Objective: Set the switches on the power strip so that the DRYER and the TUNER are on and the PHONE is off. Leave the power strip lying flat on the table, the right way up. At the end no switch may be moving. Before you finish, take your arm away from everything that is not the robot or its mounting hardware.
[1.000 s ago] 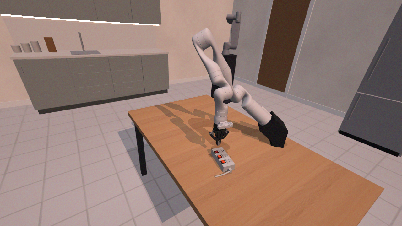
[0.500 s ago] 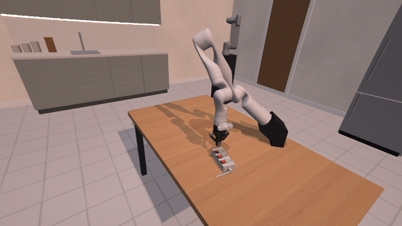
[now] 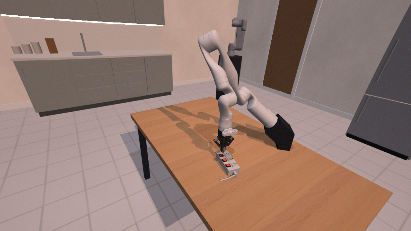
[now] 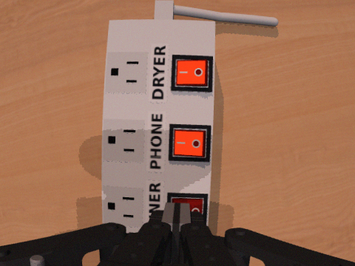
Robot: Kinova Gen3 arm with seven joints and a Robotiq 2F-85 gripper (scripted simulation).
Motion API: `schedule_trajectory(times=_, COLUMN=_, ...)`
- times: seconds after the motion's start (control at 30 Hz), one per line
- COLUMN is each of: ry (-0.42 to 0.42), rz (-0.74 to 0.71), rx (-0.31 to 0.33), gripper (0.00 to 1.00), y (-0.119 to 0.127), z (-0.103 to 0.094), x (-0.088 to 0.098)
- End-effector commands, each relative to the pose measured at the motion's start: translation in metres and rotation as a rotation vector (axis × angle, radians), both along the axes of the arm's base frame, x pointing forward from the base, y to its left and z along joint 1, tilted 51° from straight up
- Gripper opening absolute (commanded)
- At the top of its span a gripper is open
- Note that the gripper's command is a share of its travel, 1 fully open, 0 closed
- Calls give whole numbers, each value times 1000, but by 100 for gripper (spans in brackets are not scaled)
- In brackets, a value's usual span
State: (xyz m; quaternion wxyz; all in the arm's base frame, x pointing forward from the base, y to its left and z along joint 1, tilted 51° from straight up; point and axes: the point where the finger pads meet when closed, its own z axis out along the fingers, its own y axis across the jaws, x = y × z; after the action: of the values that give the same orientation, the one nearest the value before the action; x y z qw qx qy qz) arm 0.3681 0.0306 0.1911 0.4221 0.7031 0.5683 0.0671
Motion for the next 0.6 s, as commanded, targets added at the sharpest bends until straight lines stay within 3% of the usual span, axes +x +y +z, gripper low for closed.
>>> schedule_trajectory(times=0.0, ry=0, rz=-9, rx=-9, gripper=0, y=-6, z=-2, x=2)
schedule_trajectory(times=0.57, ry=0, rz=-9, rx=-9, gripper=0, y=-12, z=-10, x=8)
